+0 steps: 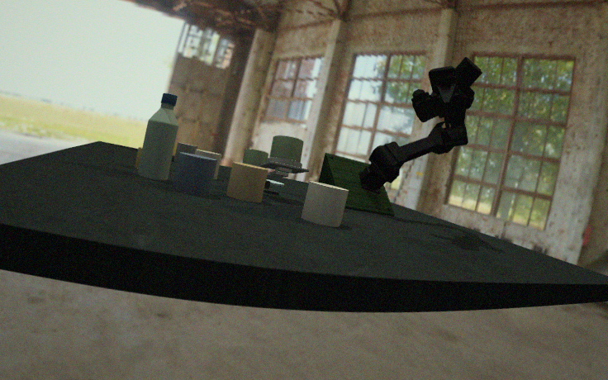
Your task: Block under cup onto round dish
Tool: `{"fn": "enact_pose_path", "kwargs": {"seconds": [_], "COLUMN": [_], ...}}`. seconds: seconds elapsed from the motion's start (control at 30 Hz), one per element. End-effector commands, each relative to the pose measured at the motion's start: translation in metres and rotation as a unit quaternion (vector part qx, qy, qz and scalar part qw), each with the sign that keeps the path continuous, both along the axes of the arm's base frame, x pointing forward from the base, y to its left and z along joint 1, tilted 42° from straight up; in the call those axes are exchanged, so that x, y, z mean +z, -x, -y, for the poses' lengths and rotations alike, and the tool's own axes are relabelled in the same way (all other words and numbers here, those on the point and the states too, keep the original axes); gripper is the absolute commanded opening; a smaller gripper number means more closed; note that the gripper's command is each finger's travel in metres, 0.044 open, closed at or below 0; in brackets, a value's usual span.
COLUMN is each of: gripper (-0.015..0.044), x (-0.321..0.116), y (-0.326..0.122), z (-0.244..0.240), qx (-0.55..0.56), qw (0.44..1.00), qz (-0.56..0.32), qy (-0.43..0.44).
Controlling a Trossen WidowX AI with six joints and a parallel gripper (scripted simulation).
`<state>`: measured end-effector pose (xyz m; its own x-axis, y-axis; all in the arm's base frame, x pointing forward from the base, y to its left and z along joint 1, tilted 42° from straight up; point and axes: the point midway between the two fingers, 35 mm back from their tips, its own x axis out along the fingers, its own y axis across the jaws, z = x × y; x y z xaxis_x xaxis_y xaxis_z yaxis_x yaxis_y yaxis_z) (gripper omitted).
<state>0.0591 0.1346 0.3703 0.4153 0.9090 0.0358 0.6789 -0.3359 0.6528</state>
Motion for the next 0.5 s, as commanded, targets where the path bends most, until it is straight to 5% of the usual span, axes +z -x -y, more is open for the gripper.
{"fn": "enact_pose_path", "kwargs": {"seconds": [0.0,0.47], "gripper": [0.0426,0.0440], "x": [0.000,-0.030], "y": [-0.001,-0.070], "z": [0.000,-0.005], "qx": [-0.002,-0.102], "qw": [1.000,0.991], "qz": [-0.001,-0.042], "qy": [0.001,0.081]}}
